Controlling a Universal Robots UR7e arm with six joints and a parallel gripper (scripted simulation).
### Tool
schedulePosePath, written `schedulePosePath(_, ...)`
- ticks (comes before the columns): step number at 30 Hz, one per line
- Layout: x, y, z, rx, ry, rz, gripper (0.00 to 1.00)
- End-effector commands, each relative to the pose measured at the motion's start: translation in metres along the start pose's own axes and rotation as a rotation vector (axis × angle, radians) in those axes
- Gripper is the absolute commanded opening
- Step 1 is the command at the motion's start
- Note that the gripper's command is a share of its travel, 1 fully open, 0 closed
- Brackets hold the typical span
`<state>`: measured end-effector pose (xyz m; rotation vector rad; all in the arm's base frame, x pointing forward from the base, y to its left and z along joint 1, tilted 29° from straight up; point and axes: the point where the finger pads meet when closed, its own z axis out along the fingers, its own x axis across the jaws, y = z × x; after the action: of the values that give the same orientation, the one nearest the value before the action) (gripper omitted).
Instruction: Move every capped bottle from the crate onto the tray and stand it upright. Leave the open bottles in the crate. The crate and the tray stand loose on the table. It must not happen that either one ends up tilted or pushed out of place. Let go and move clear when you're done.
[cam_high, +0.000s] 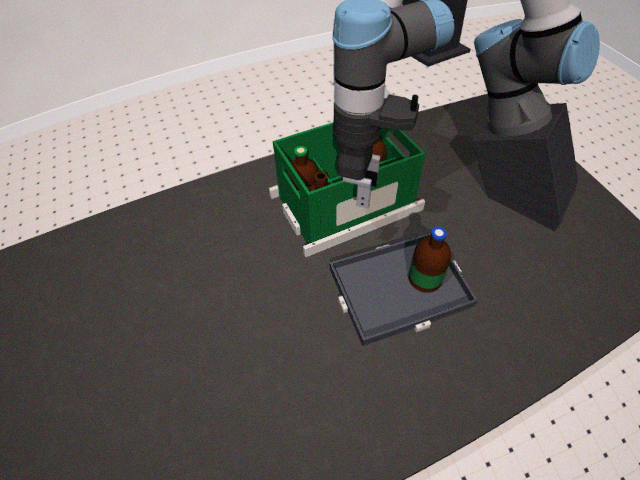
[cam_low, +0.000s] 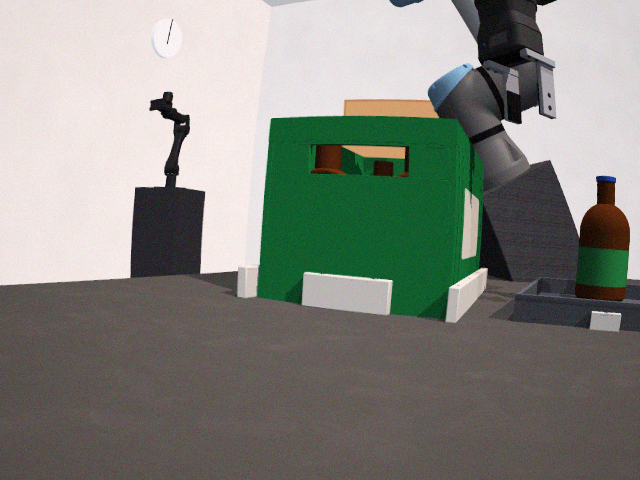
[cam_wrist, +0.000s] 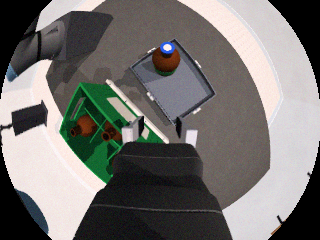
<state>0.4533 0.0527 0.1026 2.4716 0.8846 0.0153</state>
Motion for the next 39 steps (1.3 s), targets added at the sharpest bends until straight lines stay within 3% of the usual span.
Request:
schedulePosePath(1,-0.005,0.015,-0.001,0.000,0.001,0.000,1.00)
schedulePosePath(9,-0.012,0.040,-0.003,0.001,0.003,-0.001,1.00)
schedulePosePath(11,-0.012,0.040,-0.003,0.001,0.003,-0.001,1.00)
schedulePosePath(12,-0.011,0.030,-0.002,0.000,0.000,0.001,1.00)
schedulePosePath(26,-0.031,0.071,-0.005,0.001,0.003,-0.001,1.00)
schedulePosePath(28,-0.031,0.071,-0.005,0.001,0.003,-0.001,1.00)
schedulePosePath(29,-0.027,0.061,-0.004,0.000,-0.001,0.001,1.00)
schedulePosePath(39,-0.046,0.089,-0.006,0.001,0.002,-0.001,1.00)
